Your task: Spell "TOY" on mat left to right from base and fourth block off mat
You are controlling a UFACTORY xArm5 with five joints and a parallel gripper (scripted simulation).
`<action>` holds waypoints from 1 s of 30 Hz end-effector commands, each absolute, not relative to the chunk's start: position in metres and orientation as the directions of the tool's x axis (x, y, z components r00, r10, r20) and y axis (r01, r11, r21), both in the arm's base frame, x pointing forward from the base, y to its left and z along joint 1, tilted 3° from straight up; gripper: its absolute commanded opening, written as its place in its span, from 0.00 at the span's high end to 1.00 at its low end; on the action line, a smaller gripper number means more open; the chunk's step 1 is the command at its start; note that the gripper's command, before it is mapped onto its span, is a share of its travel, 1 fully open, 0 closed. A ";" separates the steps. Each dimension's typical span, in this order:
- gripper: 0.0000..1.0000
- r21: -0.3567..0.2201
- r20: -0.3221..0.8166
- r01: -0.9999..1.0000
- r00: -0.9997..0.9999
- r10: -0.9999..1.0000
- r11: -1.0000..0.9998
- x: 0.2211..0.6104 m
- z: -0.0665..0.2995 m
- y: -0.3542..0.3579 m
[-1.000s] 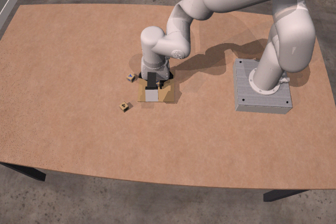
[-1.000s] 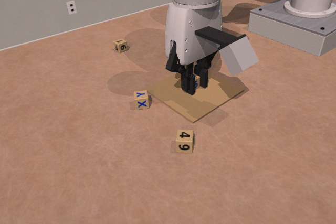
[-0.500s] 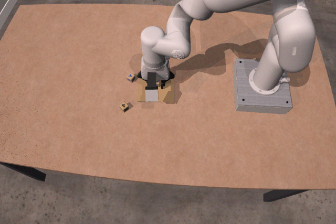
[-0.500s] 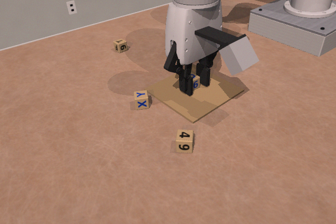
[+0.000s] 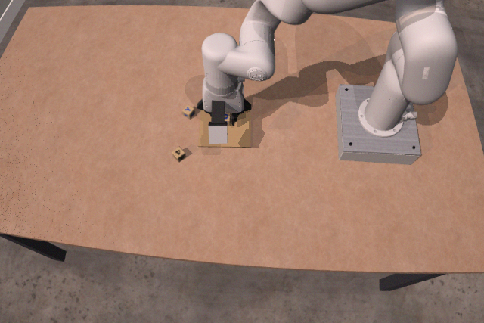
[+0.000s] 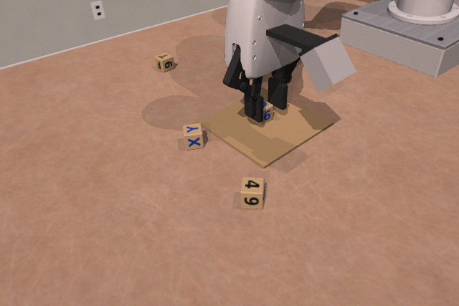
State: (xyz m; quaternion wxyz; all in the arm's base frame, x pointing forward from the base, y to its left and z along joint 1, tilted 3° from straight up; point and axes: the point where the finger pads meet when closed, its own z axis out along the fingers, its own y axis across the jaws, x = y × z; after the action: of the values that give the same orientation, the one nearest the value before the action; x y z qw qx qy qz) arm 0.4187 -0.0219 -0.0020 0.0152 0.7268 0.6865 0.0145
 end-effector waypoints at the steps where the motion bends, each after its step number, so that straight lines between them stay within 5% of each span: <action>1: 0.58 0.044 0.000 0.997 0.057 0.998 -0.057 0.419 0.012 -0.022; 12: 0.58 0.044 0.000 0.997 0.057 0.998 -0.057 0.416 0.066 -0.023; 21: 0.58 0.044 0.000 0.997 0.057 0.998 -0.057 0.416 0.074 -0.023; 22: 0.00 0.044 0.000 0.997 0.057 0.998 -0.057 0.416 0.074 -0.023; 30: 0.00 0.044 0.000 0.997 0.057 0.998 -0.057 0.416 0.074 -0.023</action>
State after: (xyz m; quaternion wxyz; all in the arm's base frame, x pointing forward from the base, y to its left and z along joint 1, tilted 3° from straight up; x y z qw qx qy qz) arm 0.4146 -0.0226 0.0723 0.0144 0.7268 0.6865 0.0137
